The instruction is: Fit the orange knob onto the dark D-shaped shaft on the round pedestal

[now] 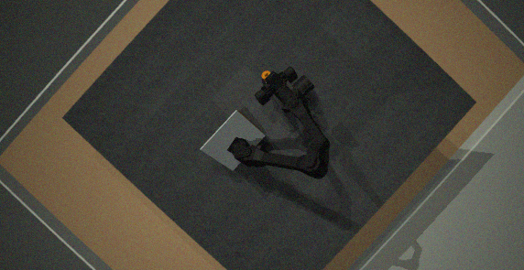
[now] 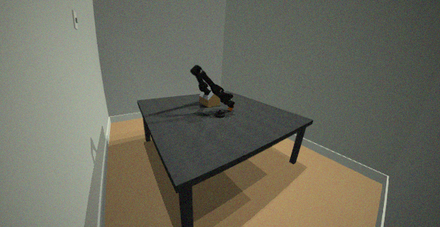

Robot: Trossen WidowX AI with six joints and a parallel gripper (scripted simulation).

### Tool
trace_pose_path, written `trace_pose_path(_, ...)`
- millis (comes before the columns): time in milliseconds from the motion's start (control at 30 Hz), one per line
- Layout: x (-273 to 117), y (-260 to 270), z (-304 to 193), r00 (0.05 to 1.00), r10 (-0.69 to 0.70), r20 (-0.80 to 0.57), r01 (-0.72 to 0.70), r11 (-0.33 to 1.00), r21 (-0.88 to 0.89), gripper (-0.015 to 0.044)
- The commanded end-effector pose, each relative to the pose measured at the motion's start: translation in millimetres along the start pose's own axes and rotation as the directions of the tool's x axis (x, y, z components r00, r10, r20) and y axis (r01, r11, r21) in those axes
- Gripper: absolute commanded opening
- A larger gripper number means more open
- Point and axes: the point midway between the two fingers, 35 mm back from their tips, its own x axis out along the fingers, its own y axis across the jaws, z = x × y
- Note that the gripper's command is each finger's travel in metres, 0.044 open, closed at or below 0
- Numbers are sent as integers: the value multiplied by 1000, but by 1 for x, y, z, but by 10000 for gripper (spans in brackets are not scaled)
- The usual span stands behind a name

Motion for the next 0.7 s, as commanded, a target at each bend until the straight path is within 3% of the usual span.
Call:
trace_pose_path(0,-2,1,-4,998,0,60,0,1000,-3,179)
trace_pose_path(433,-8,2,-18,960,3,280,-2,1000,-4,179)
trace_pose_path(600,-10,1,-17,971,1,238,0,1000,-3,179)
trace_pose_path(667,-9,1,-16,968,1,249,1,1000,-6,231)
